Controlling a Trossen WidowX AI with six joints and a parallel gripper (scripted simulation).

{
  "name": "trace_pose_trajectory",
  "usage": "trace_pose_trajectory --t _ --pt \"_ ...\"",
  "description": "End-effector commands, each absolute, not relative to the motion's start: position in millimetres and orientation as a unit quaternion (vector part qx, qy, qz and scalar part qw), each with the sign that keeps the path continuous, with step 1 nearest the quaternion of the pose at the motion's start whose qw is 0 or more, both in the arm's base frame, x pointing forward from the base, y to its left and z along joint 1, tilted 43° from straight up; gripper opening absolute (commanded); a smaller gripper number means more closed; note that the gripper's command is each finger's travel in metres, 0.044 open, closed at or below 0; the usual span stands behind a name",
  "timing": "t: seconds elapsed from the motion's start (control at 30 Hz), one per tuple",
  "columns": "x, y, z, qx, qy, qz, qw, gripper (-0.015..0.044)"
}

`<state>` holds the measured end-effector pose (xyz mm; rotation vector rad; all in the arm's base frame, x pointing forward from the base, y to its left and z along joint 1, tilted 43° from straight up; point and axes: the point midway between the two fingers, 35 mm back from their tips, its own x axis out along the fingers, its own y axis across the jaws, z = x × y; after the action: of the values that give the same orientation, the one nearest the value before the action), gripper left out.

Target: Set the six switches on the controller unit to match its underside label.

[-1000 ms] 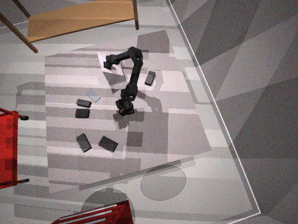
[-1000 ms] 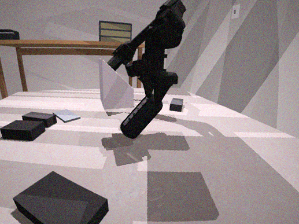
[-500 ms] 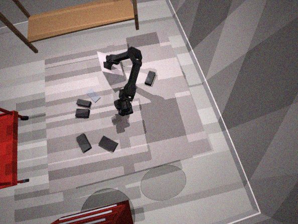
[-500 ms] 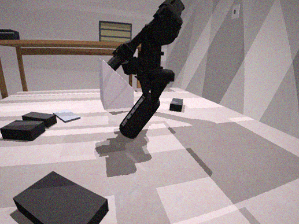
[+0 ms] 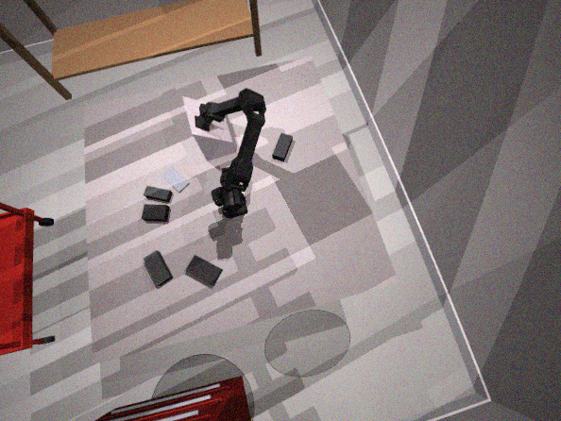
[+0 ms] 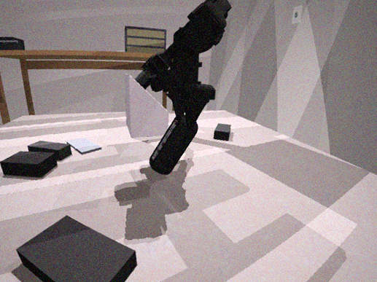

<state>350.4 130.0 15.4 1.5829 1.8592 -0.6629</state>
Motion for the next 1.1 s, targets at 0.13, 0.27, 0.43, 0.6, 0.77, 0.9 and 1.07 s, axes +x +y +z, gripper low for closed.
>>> trace_pose_trajectory --t 0.13,0.27,0.43,0.6,0.77,0.9,1.07 --pt "351 123 8 0.592 0.701 -0.254 0.306 0.0336" --pt "351 120 7 0.592 0.701 -0.254 0.306 0.0337" --pt "352 117 4 0.592 0.701 -0.254 0.306 0.0337" --pt "353 113 2 0.592 0.701 -0.255 0.306 0.0337" --pt "353 110 0 0.592 0.701 -0.255 0.306 0.0337" --pt "354 107 -2 0.592 0.701 -0.255 0.306 0.0337" --pt "354 104 -4 0.592 0.701 -0.255 0.306 0.0337"
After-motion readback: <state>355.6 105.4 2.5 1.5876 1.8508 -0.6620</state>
